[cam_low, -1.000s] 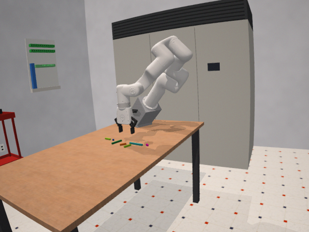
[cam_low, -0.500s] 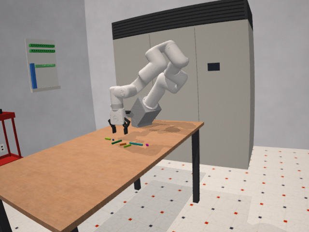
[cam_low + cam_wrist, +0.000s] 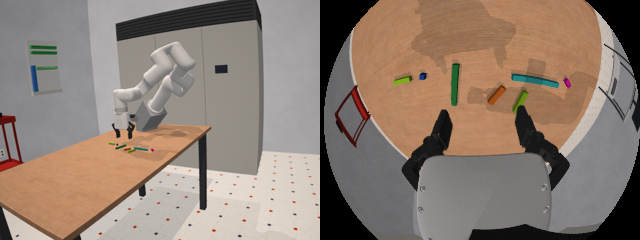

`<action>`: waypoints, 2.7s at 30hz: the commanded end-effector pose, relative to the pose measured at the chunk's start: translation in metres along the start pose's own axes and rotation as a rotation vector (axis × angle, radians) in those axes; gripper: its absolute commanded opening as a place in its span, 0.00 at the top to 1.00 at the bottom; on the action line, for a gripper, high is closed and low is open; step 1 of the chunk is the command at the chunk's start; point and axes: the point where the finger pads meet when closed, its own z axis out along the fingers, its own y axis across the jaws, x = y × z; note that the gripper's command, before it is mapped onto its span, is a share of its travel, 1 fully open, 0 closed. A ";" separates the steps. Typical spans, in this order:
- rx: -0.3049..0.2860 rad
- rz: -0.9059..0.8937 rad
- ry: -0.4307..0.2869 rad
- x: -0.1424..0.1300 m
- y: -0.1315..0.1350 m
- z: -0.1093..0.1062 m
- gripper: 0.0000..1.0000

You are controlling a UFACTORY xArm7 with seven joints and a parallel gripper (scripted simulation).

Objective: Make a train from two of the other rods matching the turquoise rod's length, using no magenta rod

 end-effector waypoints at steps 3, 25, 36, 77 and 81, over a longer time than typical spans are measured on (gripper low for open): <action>0.002 0.001 -0.004 -0.001 -0.001 -0.001 0.00; 0.002 0.001 -0.004 -0.001 -0.001 -0.001 0.00; 0.002 0.001 -0.004 -0.001 -0.001 -0.001 0.00; 0.001 -0.047 -0.004 -0.001 -0.006 -0.003 0.00; 0.001 -0.164 -0.004 -0.001 -0.018 -0.006 0.00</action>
